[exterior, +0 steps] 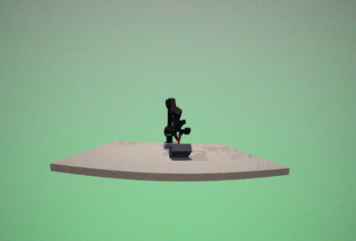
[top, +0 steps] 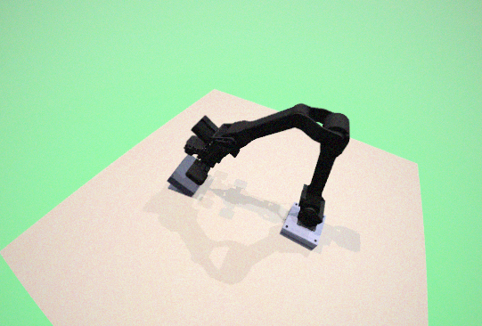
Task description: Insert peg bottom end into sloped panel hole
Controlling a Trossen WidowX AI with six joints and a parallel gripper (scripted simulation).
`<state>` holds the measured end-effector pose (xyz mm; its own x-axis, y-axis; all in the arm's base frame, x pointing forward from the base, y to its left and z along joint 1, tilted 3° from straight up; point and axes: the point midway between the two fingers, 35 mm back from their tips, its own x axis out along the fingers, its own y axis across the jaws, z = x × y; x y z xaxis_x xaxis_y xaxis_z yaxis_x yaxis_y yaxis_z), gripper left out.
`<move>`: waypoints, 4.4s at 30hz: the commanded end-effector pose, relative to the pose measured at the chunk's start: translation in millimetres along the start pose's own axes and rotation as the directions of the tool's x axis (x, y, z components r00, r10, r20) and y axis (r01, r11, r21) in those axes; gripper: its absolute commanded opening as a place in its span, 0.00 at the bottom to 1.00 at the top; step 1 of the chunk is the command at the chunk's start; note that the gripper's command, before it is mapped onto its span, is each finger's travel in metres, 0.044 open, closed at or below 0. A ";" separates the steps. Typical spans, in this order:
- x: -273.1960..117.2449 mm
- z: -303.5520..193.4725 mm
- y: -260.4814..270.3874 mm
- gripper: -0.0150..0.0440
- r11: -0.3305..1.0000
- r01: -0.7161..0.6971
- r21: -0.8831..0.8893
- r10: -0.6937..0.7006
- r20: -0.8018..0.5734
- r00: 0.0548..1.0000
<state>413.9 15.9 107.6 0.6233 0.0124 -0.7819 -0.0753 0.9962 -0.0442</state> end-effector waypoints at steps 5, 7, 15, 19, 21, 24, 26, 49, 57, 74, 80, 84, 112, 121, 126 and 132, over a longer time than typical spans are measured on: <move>5.4 -0.4 0.5 0.25 1.000 0.001 0.001 -0.001 0.000 1.000; 6.6 -0.4 0.6 0.25 1.000 0.001 0.001 -0.001 0.000 1.000; 11.6 -0.3 0.6 0.25 1.000 0.001 0.001 -0.001 0.001 1.000; 14.1 -0.3 0.6 0.25 1.000 0.001 0.001 -0.001 0.001 1.000; 15.3 -0.3 0.6 0.25 1.000 0.001 0.001 -0.001 0.001 1.000; 17.2 -0.3 0.6 0.25 1.000 0.001 0.001 -0.001 0.001 1.000; 18.4 -0.3 0.6 0.25 1.000 0.001 0.001 -0.001 0.001 1.000; 32.4 -0.4 0.5 0.25 1.000 0.001 0.001 -0.001 0.001 1.000; 34.9 -0.6 0.5 0.25 1.000 0.001 0.001 -0.001 0.002 1.000; 33.5 -0.6 0.8 0.61 1.000 0.000 0.000 0.000 0.001 1.000; 32.8 -0.5 0.8 0.88 1.000 0.000 0.000 0.000 0.001 1.000; 28.5 0.1 0.8 1.00 1.000 -0.001 -0.001 0.001 0.001 1.000; -14.5 4.3 0.2 1.00 1.000 -0.002 -0.002 0.002 -0.001 1.000; -28.7 5.0 0.0 1.00 1.000 -0.003 -0.003 0.003 -0.002 1.000; -36.7 5.3 -0.2 1.00 1.000 -0.003 -0.003 0.003 -0.002 1.000; -46.4 5.4 -0.4 1.00 1.000 -0.004 -0.003 0.004 -0.002 1.000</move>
<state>392.7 15.2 142.7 0.6210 0.0127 -0.7837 -0.0760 0.9961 -0.0441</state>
